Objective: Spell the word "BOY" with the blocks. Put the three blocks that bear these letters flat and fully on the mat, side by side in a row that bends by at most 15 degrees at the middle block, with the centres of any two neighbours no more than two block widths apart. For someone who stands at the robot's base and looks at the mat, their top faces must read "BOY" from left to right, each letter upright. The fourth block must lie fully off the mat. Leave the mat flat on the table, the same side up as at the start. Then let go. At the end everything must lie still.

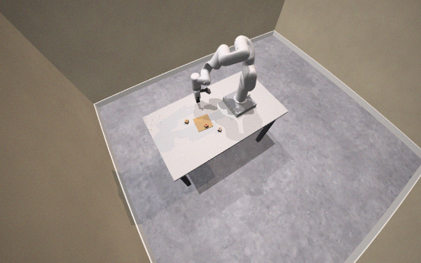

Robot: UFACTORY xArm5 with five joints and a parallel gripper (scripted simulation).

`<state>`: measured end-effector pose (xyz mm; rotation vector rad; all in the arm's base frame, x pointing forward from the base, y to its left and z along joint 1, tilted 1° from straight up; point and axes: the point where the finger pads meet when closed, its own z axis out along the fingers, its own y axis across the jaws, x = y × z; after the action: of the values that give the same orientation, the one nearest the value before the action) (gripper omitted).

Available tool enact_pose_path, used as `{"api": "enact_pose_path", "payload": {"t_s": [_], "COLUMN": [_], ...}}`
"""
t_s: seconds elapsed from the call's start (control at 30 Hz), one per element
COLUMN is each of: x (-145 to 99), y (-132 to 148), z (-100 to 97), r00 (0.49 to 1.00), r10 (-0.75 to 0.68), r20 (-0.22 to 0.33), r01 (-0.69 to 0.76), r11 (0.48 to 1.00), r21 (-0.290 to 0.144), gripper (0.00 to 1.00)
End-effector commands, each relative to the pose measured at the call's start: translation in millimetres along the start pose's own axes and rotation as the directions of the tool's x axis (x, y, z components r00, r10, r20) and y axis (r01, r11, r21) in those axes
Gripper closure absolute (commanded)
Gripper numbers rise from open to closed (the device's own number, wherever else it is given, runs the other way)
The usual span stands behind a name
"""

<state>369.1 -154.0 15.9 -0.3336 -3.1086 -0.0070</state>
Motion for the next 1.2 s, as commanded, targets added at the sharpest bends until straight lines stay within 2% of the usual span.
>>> {"api": "enact_pose_path", "payload": {"t_s": [0.0,0.2,0.63,0.87,1.1,1.17], "x": [0.4,0.4,0.0,-5.2,-8.9,-8.9], "y": [0.1,0.1,1.7,23.8,44.5,44.5], "z": [-32.6,-47.3,-47.8,-48.4,-48.9,-48.9], "r00": [1.000,1.000,1.000,0.976,0.918,0.918], "r10": [0.000,0.000,-0.015,-0.218,-0.397,-0.397], "r20": [0.000,0.000,0.000,0.000,0.000,0.000], "r01": [0.000,0.000,0.015,0.218,0.397,0.397], "r11": [1.000,1.000,1.000,0.976,0.918,0.918], "r21": [0.000,0.000,0.000,0.001,0.002,0.002], "gripper": [0.73,0.73,0.73,0.73,0.73,0.73]}}
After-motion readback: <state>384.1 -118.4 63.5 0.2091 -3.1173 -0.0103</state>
